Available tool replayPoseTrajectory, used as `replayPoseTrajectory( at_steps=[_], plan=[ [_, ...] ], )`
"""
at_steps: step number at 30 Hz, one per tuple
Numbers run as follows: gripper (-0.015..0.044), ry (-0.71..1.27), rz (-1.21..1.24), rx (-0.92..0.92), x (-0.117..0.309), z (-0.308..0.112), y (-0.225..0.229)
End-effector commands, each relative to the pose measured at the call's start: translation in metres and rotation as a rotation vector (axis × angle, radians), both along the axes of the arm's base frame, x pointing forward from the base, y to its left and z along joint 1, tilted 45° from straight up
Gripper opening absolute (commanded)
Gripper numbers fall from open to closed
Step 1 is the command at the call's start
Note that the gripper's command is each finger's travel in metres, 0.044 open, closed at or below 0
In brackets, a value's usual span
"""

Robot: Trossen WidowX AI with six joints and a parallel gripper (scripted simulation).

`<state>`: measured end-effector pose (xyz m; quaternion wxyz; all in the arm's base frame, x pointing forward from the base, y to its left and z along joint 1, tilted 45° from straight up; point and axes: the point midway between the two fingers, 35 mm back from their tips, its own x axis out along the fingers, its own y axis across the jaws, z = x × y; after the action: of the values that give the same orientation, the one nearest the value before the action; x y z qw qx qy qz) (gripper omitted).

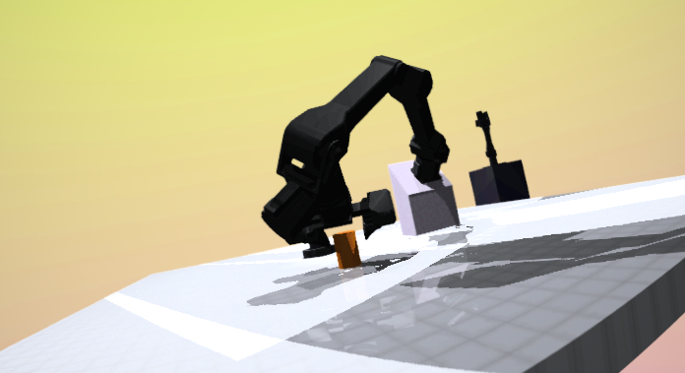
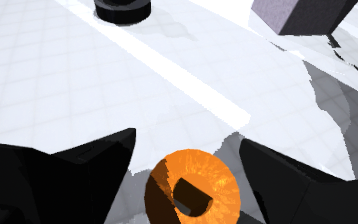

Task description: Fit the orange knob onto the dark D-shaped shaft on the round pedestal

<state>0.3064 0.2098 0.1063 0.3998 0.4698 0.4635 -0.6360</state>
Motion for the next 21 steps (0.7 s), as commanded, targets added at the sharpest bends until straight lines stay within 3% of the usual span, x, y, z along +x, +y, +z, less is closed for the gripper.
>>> replayPoseTrajectory(
  at_steps=[1,2,10,16,21],
  plan=[
    [0.0417,0.001,0.0,-0.001,0.0,0.0,0.0],
    [0.044,0.001,0.0,-0.001,0.0,0.0,0.0],
    [0.044,-0.002,0.0,0.001,0.0,0.001,-0.002],
    [0.044,-0.097,-0.005,0.046,-0.005,0.05,-0.053],
    [0.044,-0.109,-0.005,0.049,-0.006,0.056,-0.059]
  ],
)
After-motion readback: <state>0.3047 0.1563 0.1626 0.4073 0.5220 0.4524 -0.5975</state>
